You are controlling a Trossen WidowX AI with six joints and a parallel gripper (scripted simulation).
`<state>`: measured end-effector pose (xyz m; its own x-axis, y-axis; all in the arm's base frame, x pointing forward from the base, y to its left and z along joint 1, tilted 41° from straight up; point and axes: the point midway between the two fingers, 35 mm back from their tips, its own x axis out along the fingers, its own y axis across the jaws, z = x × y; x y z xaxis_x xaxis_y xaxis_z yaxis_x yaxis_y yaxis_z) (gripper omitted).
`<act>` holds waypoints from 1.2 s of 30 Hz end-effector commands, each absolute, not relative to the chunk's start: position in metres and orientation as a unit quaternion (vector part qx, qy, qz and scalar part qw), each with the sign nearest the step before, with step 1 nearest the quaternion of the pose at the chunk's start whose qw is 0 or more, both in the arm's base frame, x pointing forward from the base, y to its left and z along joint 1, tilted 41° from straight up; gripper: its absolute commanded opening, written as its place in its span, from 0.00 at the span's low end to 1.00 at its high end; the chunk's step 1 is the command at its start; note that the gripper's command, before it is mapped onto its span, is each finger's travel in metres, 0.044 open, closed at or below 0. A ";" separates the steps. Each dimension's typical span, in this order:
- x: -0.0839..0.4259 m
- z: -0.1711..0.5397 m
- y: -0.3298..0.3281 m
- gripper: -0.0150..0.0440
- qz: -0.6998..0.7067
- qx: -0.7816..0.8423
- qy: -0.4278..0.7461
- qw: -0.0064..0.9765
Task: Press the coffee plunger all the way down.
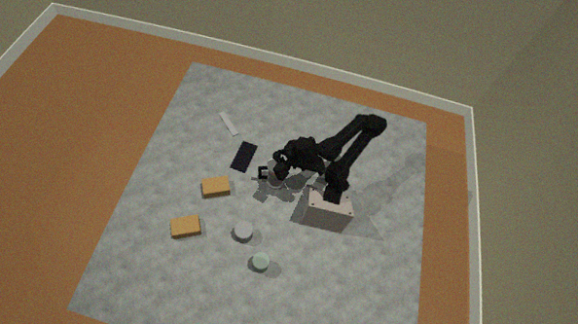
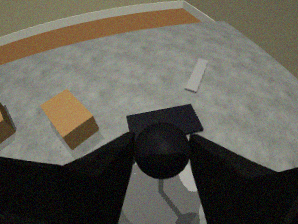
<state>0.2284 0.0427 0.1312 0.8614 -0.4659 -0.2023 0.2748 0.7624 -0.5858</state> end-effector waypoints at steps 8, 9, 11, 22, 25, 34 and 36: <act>0.231 0.103 0.028 0.47 -0.188 -0.291 0.181 0.920; 0.232 0.102 0.027 0.47 -0.188 -0.292 0.180 0.920; 0.233 0.100 0.025 0.47 -0.188 -0.293 0.177 0.920; 0.243 0.097 0.013 0.47 -0.186 -0.295 0.154 0.924; 0.245 0.098 0.013 0.47 -0.186 -0.295 0.152 0.925; 0.251 0.100 0.013 0.47 -0.187 -0.294 0.152 0.925; 0.251 0.100 0.013 0.47 -0.187 -0.294 0.152 0.925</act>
